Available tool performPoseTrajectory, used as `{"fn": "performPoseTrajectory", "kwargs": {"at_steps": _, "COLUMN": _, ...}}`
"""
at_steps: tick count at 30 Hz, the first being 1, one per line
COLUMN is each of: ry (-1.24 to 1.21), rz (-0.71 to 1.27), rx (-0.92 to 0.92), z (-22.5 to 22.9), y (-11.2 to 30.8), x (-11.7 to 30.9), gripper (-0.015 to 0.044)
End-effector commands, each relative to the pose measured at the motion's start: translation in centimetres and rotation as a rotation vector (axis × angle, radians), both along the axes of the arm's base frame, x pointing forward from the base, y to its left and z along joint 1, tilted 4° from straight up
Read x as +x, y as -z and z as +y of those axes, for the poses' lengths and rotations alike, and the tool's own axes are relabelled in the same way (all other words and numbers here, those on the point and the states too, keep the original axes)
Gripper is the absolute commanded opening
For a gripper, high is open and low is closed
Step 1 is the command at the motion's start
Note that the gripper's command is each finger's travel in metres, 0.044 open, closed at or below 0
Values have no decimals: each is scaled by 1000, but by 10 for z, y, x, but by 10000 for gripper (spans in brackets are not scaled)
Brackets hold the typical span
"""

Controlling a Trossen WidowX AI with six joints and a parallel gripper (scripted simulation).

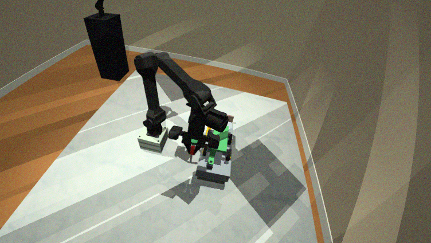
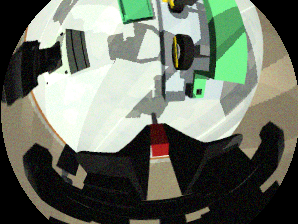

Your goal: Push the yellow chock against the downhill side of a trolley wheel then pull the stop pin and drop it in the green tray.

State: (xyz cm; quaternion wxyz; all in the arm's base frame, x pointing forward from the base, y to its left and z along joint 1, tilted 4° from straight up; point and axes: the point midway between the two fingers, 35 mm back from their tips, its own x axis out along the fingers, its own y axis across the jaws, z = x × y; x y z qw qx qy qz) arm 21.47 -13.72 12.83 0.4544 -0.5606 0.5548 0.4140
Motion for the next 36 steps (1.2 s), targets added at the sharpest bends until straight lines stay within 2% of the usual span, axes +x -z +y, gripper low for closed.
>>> {"fn": "performPoseTrajectory", "kwargs": {"at_steps": 1, "ry": -1, "rz": -3, "rx": 3, "z": 11, "y": 1, "x": 0, "gripper": 0}}
{"fn": "performPoseTrajectory", "kwargs": {"at_steps": 36, "ry": -2, "rz": -4, "rx": 17, "z": 137, "y": 18, "x": 8, "gripper": 0}}
